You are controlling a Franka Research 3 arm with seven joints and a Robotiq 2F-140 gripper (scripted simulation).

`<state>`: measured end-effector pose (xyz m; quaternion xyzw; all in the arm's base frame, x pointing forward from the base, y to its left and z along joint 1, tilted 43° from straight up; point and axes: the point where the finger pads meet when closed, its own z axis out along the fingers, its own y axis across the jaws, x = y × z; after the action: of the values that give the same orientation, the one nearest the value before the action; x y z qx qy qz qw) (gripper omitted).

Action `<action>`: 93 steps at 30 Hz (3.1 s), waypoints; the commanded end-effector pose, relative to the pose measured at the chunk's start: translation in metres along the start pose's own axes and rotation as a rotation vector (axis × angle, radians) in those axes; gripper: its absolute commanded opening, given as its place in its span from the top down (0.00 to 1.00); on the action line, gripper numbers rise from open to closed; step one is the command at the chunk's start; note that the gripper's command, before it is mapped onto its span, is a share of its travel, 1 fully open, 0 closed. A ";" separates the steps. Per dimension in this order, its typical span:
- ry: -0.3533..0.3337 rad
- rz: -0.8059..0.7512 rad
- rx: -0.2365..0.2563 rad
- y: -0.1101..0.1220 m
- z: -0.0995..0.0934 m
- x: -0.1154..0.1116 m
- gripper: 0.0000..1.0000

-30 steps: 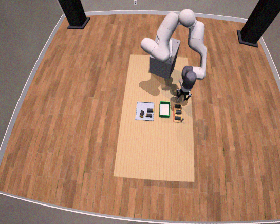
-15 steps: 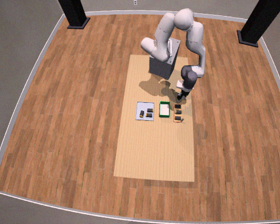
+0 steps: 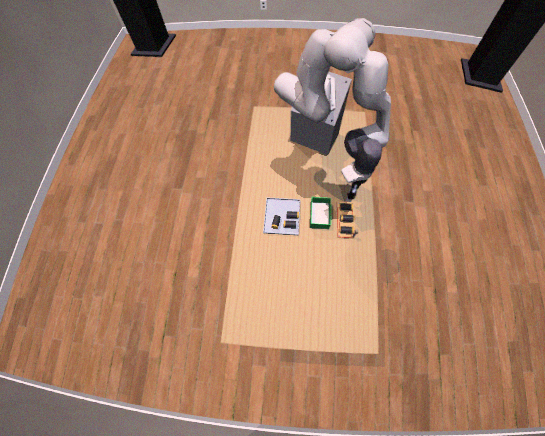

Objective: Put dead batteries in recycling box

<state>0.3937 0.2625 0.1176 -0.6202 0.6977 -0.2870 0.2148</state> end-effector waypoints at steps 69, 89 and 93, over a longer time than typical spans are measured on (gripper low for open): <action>-0.009 -0.318 0.024 -0.007 0.061 -0.005 0.71; -0.009 -0.318 0.024 -0.007 0.061 -0.007 0.71; -0.009 -0.318 0.024 -0.007 0.061 -0.007 0.71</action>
<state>0.4400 0.2605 0.0770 -0.7205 0.5873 -0.3227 0.1782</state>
